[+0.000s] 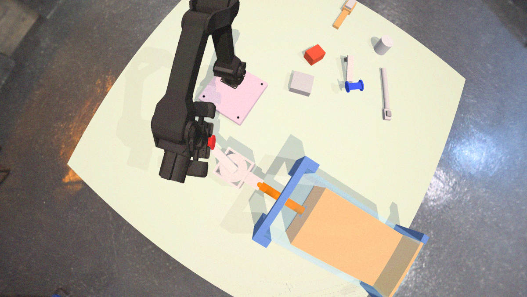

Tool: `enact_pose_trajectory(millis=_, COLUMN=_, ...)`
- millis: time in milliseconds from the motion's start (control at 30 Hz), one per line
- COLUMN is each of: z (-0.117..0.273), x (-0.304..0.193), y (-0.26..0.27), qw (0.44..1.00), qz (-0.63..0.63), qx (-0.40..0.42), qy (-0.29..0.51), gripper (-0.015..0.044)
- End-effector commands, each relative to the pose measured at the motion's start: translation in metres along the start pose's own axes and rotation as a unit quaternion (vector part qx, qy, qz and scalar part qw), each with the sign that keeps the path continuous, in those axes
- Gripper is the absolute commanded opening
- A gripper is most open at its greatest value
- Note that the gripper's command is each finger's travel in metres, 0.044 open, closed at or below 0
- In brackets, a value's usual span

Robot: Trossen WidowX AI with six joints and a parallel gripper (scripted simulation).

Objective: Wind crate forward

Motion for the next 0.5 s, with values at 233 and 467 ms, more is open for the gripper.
enact_pose_trajectory(millis=233, z=0.000, x=0.011, y=0.017, qw=1.000, qz=-0.004, qx=0.012, qy=-0.010, gripper=0.0000)
enact_pose_trajectory(millis=467, z=0.000, x=0.014, y=0.024, qw=1.000, qz=-0.004, qx=0.012, qy=-0.010, gripper=0.0000)
Point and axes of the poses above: the point midway between the two fingers, 35 mm back from their tips, its own z axis back along the fingers, its own y axis across the jaws, x = y × z, the point moved 8 cm from there along z, back along the fingers, and after that the axes turned 3 degrees about z, right-handed, at the moved point
